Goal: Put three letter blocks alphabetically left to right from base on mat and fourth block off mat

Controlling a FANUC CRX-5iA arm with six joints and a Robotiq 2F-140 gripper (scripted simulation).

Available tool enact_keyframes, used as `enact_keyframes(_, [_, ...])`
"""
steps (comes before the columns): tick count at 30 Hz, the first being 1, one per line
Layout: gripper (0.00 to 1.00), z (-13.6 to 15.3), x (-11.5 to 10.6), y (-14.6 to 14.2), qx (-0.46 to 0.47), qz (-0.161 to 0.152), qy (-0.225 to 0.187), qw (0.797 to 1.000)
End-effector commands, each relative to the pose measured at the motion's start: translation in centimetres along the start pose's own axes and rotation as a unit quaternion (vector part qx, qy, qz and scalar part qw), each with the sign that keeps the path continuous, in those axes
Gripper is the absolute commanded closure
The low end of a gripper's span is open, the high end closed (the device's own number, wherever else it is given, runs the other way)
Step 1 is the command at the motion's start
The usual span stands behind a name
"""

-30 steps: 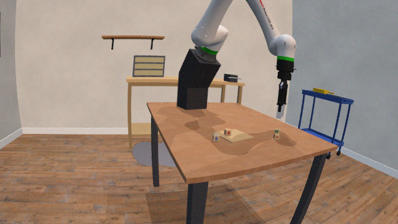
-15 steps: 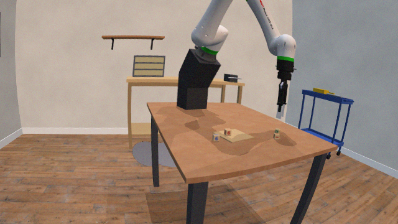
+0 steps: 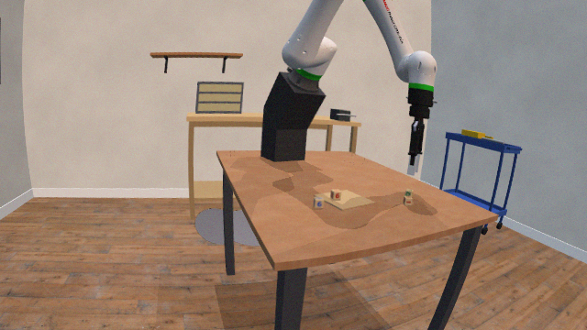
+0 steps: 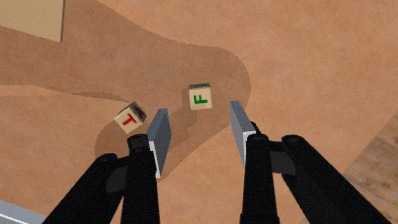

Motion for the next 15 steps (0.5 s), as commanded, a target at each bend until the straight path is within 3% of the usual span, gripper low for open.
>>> enact_keyframes(1, [0.63, 0.0, 0.1, 0.0, 0.0, 0.0, 0.0, 1.0])
enact_keyframes(15, [0.63, 0.0, 1.4, 0.0, 0.0, 0.0, 0.0, 1.0])
Point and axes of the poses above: the point where the finger pads meet when closed, its own x axis out along the fingers, its own y axis across the jaws, z = x × y, the point moved 7 cm from there along -x, back along the fingers, and after that the axes turned 8 degrees about -x, right-handed, at the moved point
